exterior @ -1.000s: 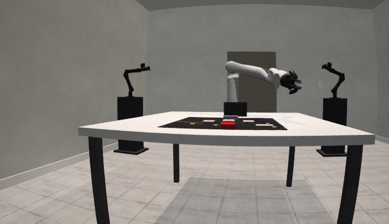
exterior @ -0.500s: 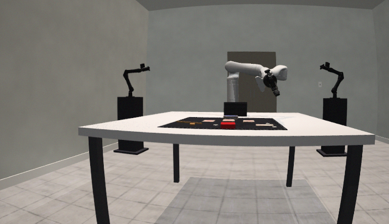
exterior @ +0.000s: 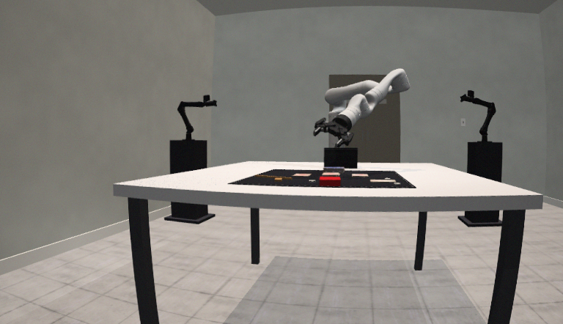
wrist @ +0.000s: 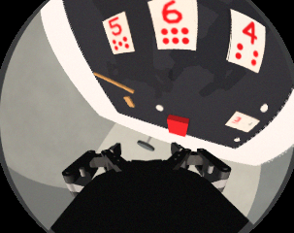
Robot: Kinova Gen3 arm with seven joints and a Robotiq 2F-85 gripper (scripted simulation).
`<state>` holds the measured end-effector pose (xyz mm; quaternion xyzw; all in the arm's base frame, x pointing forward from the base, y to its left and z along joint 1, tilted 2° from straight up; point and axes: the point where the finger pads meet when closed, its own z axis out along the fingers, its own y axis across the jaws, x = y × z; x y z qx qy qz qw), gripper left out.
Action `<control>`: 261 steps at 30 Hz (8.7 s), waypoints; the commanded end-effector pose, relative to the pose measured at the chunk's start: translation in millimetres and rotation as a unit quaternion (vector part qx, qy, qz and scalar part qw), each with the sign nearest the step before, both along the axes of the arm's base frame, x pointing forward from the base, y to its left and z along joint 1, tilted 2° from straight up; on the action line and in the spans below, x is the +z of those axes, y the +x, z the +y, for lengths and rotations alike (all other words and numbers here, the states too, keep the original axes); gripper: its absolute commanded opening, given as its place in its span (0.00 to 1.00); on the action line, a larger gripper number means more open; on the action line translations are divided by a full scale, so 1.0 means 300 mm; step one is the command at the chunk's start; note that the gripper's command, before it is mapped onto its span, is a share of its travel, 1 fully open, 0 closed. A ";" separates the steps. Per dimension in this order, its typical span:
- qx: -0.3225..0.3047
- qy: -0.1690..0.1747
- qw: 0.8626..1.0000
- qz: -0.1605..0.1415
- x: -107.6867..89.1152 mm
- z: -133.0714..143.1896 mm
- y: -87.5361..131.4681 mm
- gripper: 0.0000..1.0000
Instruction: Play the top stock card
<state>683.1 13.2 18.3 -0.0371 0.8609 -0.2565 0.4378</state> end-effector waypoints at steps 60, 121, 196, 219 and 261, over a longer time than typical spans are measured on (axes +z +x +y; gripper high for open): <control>-0.229 0.178 0.957 0.023 -0.106 -0.267 -0.252 1.00; -0.650 0.477 0.578 0.129 -0.105 0.014 -0.981 1.00; -0.889 0.383 0.022 -0.251 -0.145 -0.027 -1.098 1.00; -0.780 0.250 -0.361 -0.445 -0.137 -0.014 -1.069 1.00; -0.579 0.119 -0.628 -0.506 -0.108 0.015 -0.985 1.00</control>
